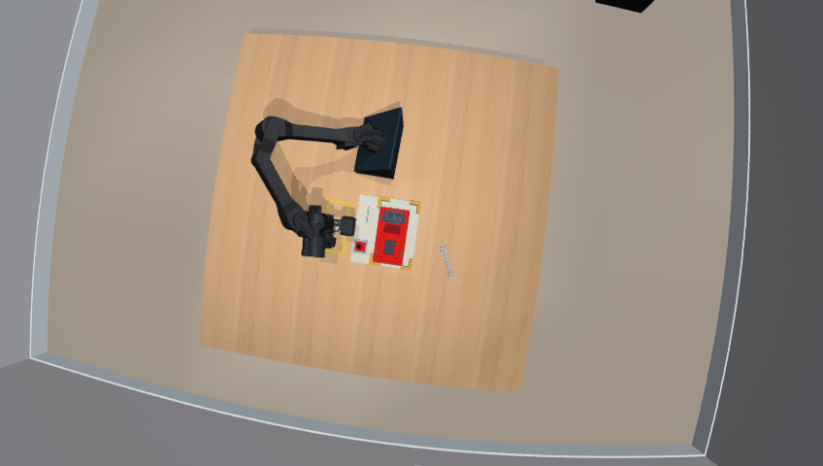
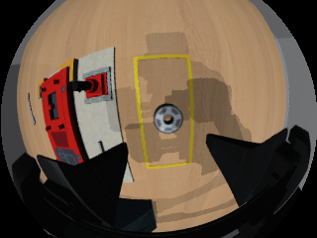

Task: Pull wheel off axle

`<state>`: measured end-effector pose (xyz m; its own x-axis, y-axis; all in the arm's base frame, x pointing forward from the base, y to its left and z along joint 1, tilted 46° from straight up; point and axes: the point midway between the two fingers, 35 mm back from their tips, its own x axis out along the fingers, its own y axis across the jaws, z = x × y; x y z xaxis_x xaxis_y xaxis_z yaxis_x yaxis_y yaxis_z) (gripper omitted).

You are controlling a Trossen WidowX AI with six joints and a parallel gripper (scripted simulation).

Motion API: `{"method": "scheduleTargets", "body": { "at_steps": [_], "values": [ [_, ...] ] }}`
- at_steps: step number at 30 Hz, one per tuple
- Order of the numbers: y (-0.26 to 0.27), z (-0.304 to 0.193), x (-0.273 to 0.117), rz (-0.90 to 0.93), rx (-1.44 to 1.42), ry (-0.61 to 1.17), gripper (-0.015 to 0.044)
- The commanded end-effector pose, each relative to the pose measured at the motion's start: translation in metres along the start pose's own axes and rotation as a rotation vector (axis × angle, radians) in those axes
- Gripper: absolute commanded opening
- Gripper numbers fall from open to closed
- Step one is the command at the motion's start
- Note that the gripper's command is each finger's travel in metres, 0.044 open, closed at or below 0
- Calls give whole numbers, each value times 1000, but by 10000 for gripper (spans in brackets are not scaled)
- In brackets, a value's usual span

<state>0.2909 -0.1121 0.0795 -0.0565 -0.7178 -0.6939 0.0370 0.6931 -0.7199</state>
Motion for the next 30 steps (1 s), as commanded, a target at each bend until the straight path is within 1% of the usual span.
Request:
{"method": "scheduleTargets", "body": {
  "at_steps": [1,8,30],
  "values": [
    [15,-23,-17,10,-9,-2,440],
    [32,-72,-43,0,-7,4,440],
    [32,-74,-43,-1,-6,4,440]
  ]
}}
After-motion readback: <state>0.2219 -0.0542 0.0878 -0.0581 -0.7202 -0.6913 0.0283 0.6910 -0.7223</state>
